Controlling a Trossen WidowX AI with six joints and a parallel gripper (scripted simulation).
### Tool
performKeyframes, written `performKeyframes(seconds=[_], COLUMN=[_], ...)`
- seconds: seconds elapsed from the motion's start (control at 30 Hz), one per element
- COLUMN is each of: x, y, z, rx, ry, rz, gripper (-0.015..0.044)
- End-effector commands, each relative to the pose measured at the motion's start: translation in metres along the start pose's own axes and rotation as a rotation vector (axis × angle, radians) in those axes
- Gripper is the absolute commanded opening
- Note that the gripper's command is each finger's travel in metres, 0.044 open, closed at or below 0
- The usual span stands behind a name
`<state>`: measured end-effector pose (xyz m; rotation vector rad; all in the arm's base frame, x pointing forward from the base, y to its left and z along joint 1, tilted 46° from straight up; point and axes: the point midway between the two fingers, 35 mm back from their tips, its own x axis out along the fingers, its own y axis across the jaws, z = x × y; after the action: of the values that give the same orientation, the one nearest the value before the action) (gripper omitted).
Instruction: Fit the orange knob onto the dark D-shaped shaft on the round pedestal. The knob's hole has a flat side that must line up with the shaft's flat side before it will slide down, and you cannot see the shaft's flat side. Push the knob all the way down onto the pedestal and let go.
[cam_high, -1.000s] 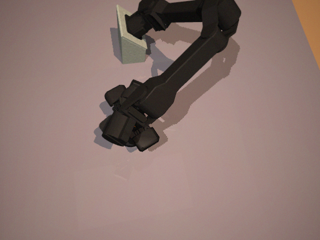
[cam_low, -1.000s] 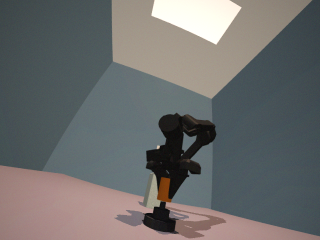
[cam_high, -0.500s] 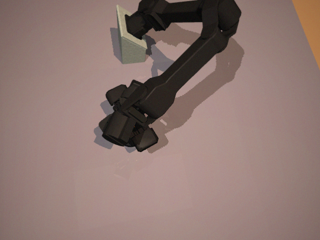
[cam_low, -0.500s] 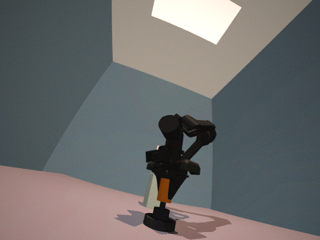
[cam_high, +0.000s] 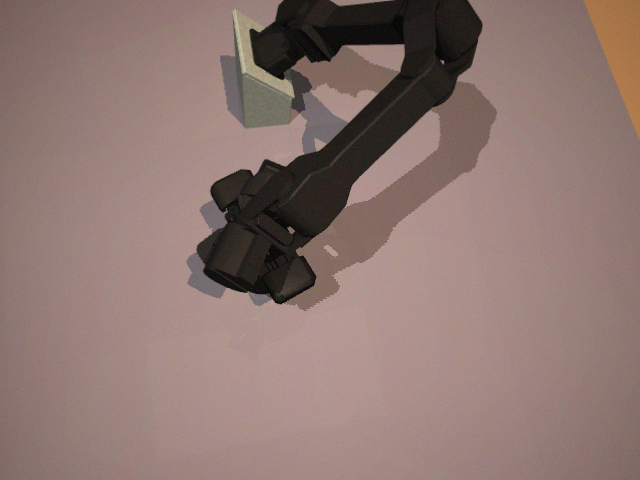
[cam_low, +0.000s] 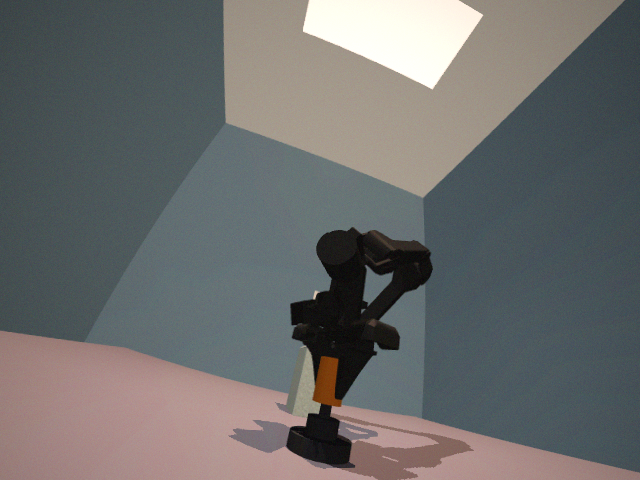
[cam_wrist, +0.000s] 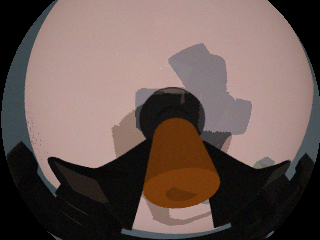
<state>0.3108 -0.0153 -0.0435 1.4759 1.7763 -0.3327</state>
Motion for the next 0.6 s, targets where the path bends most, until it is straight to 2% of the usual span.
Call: performKeyframes(seconds=[0.0, 0.17, 0.33, 0.57], x=[-0.003, -0.0049, -0.006, -0.004], y=[0.0007, 0.0019, 0.0031, 0.0025], z=[0.0003, -0.0002, 0.0006, 0.0015], rx=[0.005, 0.03, 0.204, 0.214], ry=[-0.001, -0.001, -0.001, -0.001], rz=[0.003, 0.003, 0.003, 0.003], gripper=[0.0, 0.0, 0.0, 0.0])
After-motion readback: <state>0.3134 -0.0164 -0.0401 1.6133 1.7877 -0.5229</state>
